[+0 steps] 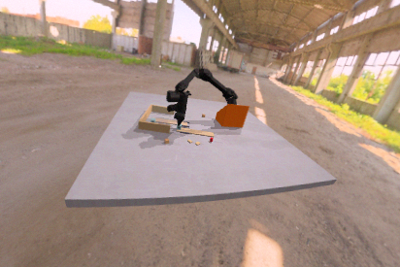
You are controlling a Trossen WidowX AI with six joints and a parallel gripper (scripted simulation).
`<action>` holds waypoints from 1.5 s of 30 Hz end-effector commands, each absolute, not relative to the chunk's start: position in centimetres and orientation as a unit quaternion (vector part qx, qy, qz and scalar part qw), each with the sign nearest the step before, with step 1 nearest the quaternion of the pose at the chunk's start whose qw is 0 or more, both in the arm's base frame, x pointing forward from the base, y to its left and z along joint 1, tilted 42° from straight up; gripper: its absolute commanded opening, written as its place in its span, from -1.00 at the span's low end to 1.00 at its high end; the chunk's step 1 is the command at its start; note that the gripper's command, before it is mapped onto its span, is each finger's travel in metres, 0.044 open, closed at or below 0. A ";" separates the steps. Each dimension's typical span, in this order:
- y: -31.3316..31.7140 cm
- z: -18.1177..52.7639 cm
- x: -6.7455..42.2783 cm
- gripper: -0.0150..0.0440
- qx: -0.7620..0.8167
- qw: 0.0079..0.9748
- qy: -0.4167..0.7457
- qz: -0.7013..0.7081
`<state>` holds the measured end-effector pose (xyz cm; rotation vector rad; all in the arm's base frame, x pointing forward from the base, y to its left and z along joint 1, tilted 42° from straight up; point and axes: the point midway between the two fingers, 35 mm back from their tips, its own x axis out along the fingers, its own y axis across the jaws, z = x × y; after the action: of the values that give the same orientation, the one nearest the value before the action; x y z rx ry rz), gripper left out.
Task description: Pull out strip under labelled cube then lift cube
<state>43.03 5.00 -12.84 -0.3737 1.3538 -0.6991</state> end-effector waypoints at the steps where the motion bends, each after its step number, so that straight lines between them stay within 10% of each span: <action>1: 4.5 -13.5 42.8 0.36 -0.174 0.705 0.612 -0.314; 18: 3.1 -15.0 42.8 0.36 -0.175 0.704 0.612 -0.315; 33: 3.3 -14.7 42.8 -0.49 -0.170 0.706 0.611 -0.316; 45: 4.3 -12.3 39.4 -0.49 -0.173 0.705 0.612 -0.314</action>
<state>40.39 4.08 -12.78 -0.3865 1.3581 -0.6987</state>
